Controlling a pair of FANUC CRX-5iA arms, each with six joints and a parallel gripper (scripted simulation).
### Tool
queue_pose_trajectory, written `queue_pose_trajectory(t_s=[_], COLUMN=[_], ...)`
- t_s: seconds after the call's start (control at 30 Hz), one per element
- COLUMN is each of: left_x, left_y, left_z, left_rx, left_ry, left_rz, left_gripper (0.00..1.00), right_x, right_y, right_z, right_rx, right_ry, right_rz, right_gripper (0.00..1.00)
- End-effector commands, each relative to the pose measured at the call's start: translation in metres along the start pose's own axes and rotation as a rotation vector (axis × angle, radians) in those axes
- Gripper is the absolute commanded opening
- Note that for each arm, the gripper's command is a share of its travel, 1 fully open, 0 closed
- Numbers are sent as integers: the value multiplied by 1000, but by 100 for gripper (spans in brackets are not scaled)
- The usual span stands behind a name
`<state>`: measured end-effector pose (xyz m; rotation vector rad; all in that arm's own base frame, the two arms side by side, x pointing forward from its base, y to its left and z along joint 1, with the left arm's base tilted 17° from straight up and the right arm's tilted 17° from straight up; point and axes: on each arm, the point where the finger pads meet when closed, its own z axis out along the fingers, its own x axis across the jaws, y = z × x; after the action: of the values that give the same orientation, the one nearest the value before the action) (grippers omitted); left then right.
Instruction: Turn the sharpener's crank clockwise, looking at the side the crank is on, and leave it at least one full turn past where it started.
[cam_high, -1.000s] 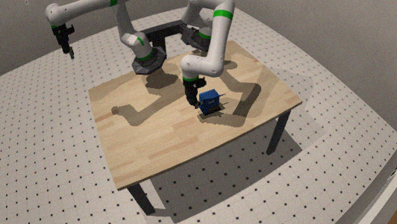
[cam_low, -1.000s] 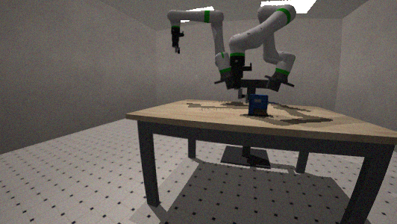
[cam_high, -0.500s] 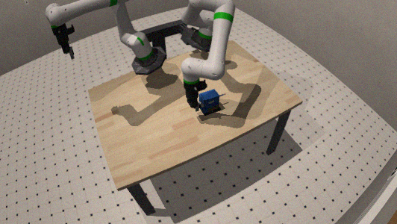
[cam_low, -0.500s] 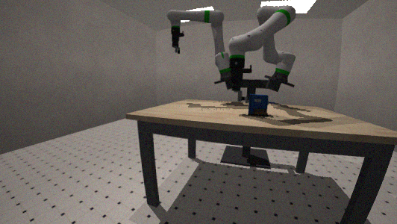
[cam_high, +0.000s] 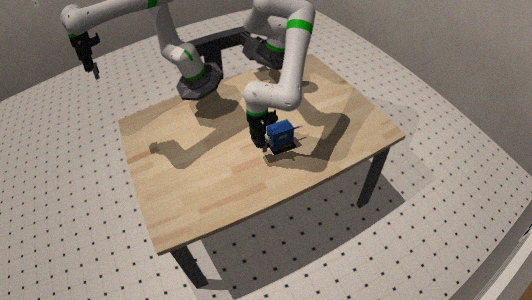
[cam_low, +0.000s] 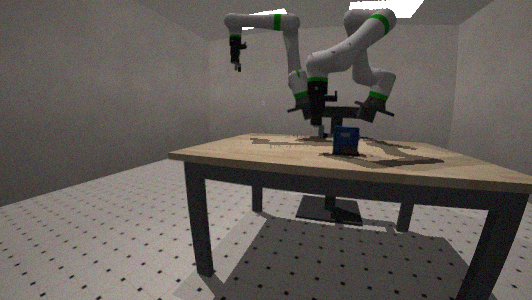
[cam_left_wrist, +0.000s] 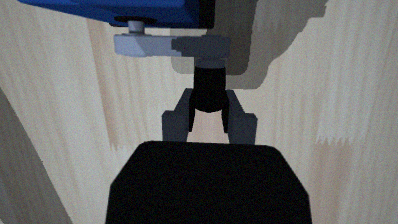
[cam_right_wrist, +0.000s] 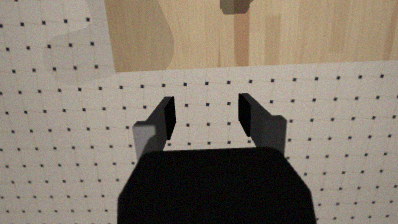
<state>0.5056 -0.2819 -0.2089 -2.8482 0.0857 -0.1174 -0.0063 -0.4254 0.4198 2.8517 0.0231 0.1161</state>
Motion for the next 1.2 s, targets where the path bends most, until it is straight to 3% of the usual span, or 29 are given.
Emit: queue_pose_trajectory(t_s=[0.0, 1.17], left_x=[1, -15], left_y=[1, 1], left_z=[2, 39], left_rx=[-1, -1], left_ry=[1, 1], left_rz=[-1, -1], left_gripper=[0, 0], right_x=[0, 0], right_y=[0, 0], right_z=[-1, -1], right_rx=[-2, -2], right_ry=[0, 0], right_rz=[0, 0], right_gripper=[100, 100])
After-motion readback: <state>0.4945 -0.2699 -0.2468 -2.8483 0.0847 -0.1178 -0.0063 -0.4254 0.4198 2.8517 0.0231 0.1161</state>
